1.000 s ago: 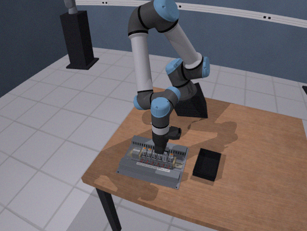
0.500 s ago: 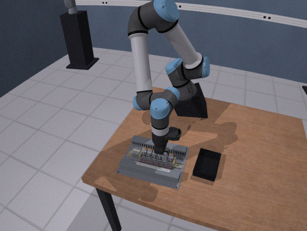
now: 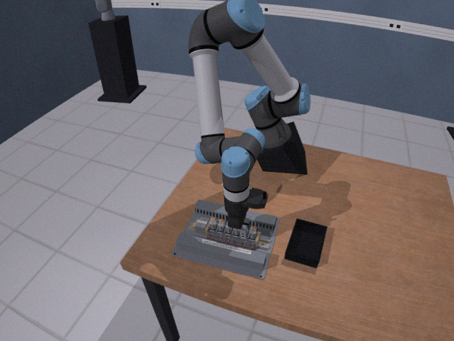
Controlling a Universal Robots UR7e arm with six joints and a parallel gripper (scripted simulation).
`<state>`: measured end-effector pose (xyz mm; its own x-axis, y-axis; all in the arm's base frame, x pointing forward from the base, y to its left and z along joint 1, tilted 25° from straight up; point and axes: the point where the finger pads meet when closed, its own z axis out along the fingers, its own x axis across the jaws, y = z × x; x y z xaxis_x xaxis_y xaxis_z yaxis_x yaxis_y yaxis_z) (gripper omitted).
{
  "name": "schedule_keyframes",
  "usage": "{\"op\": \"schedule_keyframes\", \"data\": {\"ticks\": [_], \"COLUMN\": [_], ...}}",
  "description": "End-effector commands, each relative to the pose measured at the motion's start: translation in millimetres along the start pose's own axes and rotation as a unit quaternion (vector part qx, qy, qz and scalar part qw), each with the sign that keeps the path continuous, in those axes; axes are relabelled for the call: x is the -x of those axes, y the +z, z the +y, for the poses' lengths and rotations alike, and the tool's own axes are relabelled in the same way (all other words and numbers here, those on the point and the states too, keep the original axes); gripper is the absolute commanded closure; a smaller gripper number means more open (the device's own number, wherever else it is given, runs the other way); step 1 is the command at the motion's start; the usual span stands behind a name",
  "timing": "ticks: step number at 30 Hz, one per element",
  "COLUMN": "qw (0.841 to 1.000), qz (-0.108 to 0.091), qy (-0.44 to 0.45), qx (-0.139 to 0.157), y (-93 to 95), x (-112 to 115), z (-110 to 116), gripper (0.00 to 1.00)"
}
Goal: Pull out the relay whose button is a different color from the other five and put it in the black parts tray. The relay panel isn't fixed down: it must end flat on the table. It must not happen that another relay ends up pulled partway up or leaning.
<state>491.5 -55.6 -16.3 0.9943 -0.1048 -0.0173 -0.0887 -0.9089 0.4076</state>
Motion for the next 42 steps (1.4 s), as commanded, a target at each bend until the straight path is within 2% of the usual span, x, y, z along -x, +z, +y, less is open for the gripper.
{"op": "schedule_keyframes", "data": {"ticks": [1,42], "qw": [1.000,0.999], "qz": [0.005,0.037], "qy": [-0.001,0.000], "qx": [0.001,0.001], "y": [-0.9,-1.9], "x": [-0.3,1.2], "z": [-0.3,-0.3], "gripper": [1.00,1.00]}}
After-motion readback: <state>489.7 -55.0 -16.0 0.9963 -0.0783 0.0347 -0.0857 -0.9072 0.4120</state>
